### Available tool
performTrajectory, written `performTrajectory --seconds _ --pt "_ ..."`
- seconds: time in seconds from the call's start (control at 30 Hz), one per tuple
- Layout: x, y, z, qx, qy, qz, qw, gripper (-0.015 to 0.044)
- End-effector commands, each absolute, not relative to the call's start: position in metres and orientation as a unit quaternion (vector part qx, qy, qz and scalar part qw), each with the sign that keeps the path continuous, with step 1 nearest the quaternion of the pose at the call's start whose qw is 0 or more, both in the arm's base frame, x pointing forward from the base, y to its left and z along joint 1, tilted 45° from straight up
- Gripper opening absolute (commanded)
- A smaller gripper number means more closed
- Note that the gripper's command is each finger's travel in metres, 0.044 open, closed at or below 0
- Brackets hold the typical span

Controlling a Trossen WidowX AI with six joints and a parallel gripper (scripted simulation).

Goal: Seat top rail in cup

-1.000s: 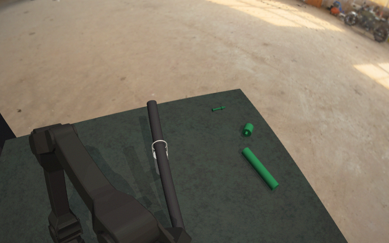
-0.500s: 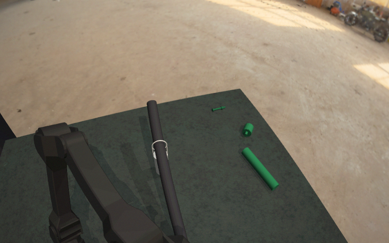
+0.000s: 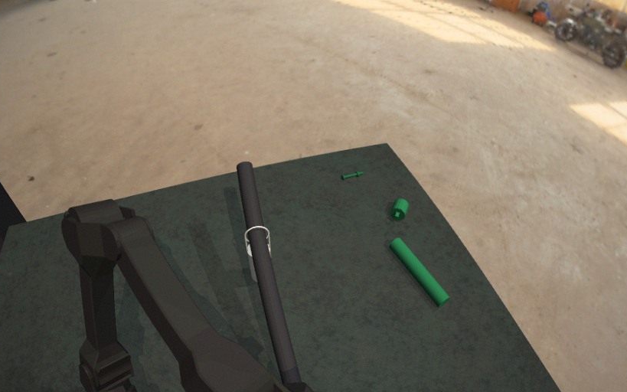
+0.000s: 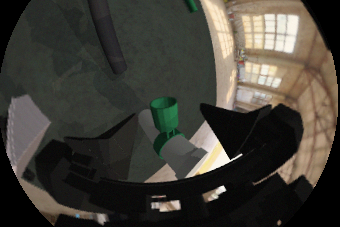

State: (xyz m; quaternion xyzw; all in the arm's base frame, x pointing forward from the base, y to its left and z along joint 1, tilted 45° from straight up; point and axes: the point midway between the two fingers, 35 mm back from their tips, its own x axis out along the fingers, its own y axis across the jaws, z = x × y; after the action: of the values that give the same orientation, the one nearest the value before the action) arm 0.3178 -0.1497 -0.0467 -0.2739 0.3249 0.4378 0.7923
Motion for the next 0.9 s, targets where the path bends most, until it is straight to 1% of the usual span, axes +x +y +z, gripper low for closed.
performTrajectory --seconds 0.0,0.87 --pt "0.318 -0.144 -0.054 -0.266 0.326 0.439 0.793 0.044" --pt "0.334 -0.121 -0.084 -0.266 0.324 0.44 0.794 0.044"
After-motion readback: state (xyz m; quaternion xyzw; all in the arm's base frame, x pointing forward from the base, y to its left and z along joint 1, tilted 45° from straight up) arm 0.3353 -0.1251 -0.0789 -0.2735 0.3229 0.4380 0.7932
